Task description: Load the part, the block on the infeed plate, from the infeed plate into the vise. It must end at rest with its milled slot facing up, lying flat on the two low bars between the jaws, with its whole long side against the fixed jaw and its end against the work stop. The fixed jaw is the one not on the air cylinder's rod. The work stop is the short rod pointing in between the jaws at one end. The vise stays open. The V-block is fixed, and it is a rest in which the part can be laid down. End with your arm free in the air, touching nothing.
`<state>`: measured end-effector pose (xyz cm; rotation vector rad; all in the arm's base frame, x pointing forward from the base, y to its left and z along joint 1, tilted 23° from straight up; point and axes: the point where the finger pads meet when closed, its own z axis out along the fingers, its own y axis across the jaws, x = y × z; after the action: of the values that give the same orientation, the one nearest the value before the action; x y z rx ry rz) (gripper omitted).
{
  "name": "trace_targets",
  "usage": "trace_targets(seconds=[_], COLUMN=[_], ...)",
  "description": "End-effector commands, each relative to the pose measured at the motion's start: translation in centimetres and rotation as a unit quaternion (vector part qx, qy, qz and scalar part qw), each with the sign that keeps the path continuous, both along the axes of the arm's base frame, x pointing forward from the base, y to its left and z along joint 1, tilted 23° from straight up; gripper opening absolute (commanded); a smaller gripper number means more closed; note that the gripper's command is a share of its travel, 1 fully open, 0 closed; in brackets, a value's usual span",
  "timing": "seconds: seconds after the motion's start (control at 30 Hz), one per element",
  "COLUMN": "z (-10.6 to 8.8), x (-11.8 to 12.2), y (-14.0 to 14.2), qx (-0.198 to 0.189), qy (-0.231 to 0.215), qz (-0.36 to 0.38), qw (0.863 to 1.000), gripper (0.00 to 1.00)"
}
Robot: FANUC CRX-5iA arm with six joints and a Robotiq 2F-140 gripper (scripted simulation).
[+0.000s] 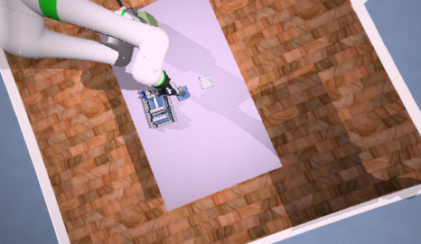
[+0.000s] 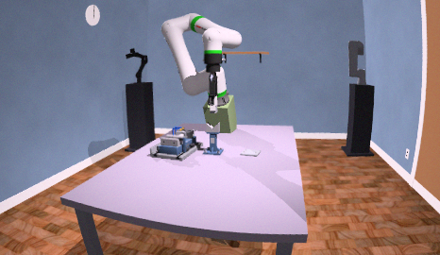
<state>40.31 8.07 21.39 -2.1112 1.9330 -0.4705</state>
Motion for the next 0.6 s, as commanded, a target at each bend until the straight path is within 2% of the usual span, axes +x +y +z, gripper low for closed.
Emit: trace_targets(seconds=[0.0, 0.57], z=[0.02, 0.02], x=[-0.02, -0.07], y=[-0.12, -0.45], qx=[0.005, 0.016], qy=[-0.001, -0.002], qz=[-0.011, -0.037], qw=[1.0, 0.999], gripper=[0.0, 0.0])
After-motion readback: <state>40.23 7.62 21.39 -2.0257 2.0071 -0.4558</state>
